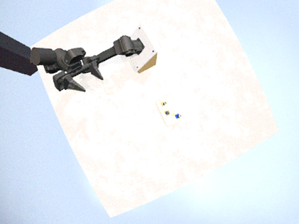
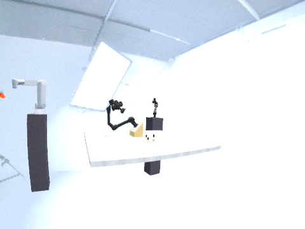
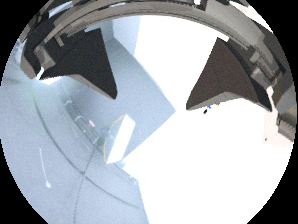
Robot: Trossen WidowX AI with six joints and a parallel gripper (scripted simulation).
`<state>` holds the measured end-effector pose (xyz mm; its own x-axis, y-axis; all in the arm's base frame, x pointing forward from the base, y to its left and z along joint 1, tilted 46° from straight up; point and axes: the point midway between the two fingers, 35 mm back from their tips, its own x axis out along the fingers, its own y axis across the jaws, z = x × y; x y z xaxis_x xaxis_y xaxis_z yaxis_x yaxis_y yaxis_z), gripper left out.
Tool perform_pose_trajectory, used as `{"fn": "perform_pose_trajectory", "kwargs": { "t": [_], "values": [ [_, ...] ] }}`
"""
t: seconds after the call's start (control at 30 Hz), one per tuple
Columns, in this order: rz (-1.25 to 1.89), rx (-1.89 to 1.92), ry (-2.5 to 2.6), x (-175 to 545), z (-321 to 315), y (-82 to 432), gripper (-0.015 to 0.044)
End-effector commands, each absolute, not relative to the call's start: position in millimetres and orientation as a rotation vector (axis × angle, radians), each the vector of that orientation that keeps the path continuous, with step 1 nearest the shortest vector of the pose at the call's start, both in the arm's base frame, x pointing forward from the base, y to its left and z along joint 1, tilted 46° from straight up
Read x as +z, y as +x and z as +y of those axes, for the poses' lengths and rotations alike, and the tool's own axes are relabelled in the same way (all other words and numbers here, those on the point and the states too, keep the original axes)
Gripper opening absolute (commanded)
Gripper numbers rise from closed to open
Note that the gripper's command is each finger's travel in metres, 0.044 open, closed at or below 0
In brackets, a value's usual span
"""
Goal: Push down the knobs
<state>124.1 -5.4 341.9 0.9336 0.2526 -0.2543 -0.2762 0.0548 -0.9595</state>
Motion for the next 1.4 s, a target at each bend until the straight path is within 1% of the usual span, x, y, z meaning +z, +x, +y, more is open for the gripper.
{"fn": "perform_pose_trajectory", "kwargs": {
  "t": [0.0, 0.47, 0.6, 0.9, 1.37],
  "values": [
    [0.024, 0.401, -1.46, 342, -5, 124, 0.0374],
    [0.378, 0.292, -1.316, 330, 49, 168, 0.0006],
    [0.454, 0.293, -1.313, 316, 68, 186, 0.0],
    [0.686, 0.168, -1.175, 282, 82, 228, 0.0],
    [1.013, -0.107, -0.927, 206, 72, 290, 0.0]
  ]
}}
